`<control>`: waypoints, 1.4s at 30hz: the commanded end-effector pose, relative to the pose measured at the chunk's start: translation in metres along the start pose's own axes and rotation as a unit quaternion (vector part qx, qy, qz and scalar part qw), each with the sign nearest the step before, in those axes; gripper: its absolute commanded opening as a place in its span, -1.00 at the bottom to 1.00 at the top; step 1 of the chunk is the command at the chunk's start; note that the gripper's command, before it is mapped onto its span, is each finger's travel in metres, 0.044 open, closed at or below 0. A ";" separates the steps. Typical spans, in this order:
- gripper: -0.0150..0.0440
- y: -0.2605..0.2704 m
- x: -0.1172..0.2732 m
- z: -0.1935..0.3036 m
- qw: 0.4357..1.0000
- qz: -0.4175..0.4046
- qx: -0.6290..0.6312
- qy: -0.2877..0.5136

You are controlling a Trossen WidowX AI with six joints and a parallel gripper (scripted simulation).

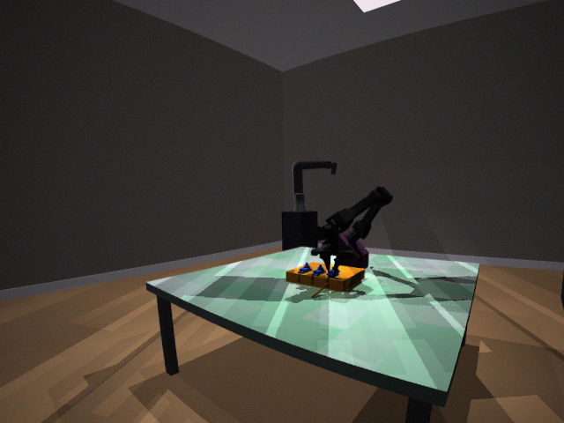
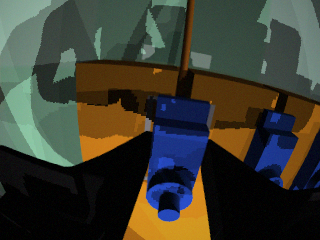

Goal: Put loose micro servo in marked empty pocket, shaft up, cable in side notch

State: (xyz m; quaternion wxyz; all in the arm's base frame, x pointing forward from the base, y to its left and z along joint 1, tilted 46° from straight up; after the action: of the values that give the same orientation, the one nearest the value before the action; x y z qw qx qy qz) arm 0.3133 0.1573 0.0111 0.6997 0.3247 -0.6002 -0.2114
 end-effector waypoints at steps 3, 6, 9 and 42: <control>-0.49 -0.001 -0.006 0.001 1.000 -0.002 -0.004 -0.001; -0.49 -0.001 -0.009 0.001 1.000 -0.002 -0.004 -0.001; -0.49 -0.001 -0.012 0.001 1.000 -0.002 -0.004 -0.001; 1.00 -0.009 0.088 0.110 1.000 0.000 -0.006 0.002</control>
State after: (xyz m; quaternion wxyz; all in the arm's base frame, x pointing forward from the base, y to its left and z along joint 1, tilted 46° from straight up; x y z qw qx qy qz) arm 0.2499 0.0799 0.0667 0.6987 0.3177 -0.6033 -0.2168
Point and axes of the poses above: the point midway between the two fingers, 35 mm back from their tips, its own x axis back along the fingers, its own y axis across the jaws, z = x × y, the point moved 2 cm from there along x, back along the fingers, and after that the axes turned 4 degrees about -x, right-handed, at the moved point
